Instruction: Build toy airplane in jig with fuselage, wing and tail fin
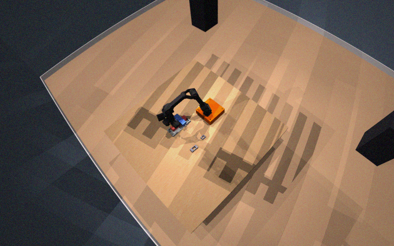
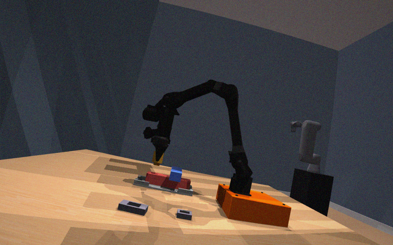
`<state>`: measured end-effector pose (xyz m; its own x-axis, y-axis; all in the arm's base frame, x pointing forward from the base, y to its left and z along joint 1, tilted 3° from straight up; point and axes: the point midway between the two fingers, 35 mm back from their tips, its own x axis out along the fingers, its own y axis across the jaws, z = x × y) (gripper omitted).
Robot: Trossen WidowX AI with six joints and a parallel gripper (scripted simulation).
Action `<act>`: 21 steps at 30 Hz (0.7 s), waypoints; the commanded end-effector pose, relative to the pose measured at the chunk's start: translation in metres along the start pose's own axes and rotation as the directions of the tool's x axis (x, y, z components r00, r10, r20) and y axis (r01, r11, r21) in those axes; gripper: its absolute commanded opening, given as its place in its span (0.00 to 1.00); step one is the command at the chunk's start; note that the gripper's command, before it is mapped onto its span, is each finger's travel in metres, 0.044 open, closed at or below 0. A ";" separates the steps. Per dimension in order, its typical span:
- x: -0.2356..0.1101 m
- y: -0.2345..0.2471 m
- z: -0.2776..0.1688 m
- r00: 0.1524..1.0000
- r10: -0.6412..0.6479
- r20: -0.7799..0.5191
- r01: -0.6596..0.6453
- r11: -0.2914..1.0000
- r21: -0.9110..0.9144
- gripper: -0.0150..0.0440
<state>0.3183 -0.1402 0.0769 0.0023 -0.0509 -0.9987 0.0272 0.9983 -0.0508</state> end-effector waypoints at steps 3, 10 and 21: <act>-0.001 -0.002 0.002 1.000 -0.007 0.003 0.007 1.000 -0.004 0.37; 0.003 -0.003 0.002 1.000 -0.007 0.003 0.007 1.000 -0.004 0.37; 0.021 -0.003 0.003 1.000 -0.007 0.003 0.007 1.000 -0.004 0.37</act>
<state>0.3219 -0.1439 0.0619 0.0094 -0.0541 -0.9985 0.0276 0.9982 -0.0539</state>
